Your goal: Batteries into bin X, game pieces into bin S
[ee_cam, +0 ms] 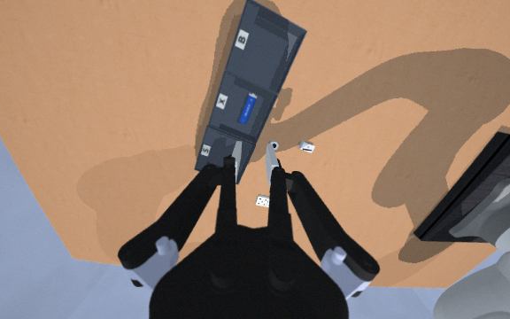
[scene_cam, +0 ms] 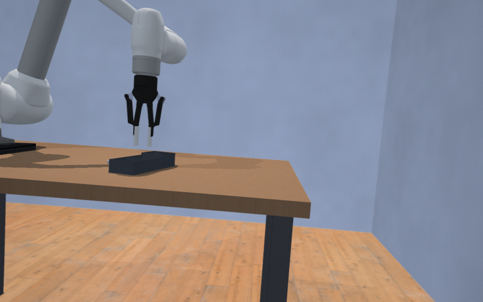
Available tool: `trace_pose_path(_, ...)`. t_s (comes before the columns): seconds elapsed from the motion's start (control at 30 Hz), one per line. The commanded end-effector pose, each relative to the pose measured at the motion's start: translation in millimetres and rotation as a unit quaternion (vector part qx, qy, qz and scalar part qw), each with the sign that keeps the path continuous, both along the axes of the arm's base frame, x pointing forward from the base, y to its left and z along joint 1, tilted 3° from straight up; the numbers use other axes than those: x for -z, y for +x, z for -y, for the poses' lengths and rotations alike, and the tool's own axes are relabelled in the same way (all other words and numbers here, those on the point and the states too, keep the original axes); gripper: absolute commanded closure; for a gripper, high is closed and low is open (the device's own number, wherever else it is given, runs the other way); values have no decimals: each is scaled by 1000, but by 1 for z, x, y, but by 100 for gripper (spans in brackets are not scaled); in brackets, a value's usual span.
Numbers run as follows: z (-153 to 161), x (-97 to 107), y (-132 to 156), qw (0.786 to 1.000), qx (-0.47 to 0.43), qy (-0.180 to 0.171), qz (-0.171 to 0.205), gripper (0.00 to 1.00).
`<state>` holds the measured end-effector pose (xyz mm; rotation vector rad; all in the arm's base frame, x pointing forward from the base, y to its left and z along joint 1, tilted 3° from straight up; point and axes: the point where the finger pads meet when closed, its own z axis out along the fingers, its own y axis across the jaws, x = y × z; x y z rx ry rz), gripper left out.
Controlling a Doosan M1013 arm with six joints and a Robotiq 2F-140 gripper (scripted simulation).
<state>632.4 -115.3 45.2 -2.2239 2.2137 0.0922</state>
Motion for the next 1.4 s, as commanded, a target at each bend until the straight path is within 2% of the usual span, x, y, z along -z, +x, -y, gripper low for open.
trace_pose_path(0.0,-13,-1,-3,999,-45,5,4,75)
trace_pose_path(0.23,-69,-5,-21,977,-212,11,11,75)
trace_pose_path(0.47,-125,-8,-38,929,-369,16,18,75)
trace_pose_path(0.53,-125,-8,-38,929,-369,16,18,75)
trace_pose_path(0.57,-133,-9,-40,913,-407,18,20,75)
trace_pose_path(0.67,-151,-10,-46,883,-468,20,23,75)
trace_pose_path(1.0,-151,-10,-46,762,-646,27,31,75)
trace_pose_path(1.37,-151,-10,-46,762,-646,27,31,75)
